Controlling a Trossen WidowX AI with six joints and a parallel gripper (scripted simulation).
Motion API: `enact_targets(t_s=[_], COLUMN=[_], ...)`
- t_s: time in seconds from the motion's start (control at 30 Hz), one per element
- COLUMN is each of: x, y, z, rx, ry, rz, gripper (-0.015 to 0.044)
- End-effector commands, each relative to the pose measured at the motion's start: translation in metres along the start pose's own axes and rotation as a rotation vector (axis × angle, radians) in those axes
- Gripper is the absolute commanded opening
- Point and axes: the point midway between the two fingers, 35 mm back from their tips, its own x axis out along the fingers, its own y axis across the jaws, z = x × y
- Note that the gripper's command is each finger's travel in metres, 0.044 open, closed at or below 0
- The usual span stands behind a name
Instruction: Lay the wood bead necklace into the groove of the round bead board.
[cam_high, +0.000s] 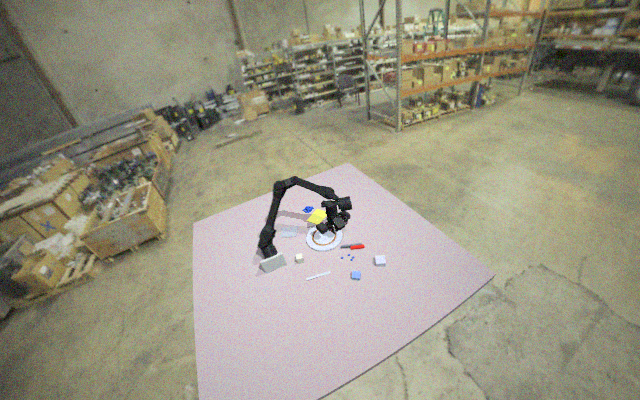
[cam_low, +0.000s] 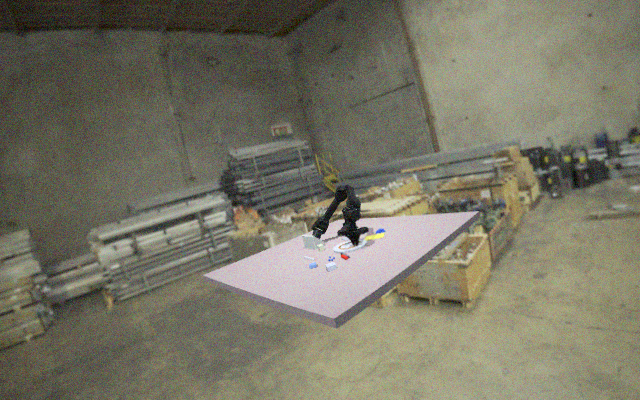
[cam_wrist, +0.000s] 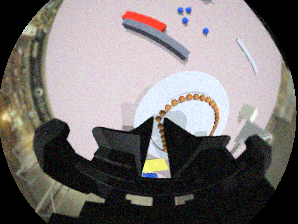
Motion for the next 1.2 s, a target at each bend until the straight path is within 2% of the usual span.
enact_targets(t_s=[0.0,0.73,1.1,1.17], x=[0.000,-0.009,0.003,-0.001], y=[0.000,0.000,0.001,0.002], z=[0.000,0.000,0.000,0.000], rx=[-0.001,0.005,0.004,-0.001], ry=[0.000,0.005,0.006,0.000], rz=[-0.001,-0.001,0.000,0.001], gripper=[0.0000,0.0000,0.0000,0.0053])
